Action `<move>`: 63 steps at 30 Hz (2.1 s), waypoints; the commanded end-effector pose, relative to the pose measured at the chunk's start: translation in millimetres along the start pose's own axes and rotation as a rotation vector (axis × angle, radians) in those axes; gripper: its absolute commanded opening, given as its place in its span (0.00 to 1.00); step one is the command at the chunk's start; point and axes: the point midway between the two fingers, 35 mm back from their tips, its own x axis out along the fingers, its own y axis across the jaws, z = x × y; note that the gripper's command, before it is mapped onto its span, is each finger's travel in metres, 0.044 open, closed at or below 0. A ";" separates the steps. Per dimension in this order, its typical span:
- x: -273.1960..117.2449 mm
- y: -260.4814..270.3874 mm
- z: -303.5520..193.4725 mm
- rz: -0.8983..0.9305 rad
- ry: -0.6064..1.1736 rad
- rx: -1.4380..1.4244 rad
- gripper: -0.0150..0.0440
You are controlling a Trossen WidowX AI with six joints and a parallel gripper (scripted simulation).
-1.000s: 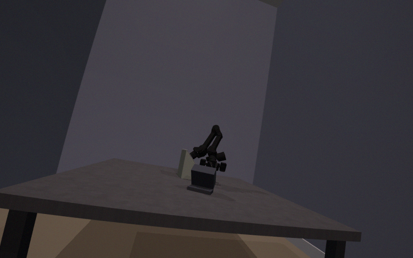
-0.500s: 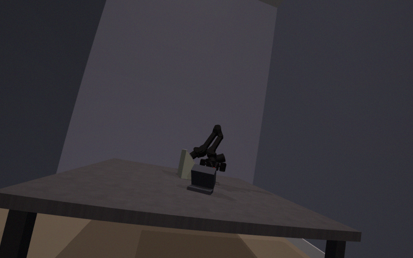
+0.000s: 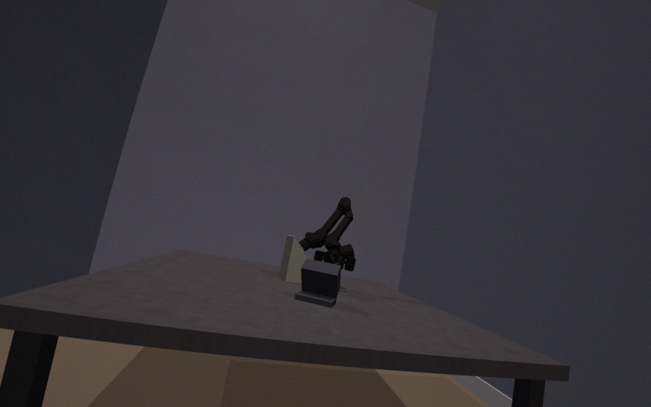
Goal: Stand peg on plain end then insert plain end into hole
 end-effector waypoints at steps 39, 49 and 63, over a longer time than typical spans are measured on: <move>-0.8 -8.0 15.2 -0.042 -0.028 0.002 0.34; -1.1 -10.2 18.9 -0.052 -0.036 0.002 0.34; -1.5 -12.9 23.6 -0.066 -0.045 0.002 0.34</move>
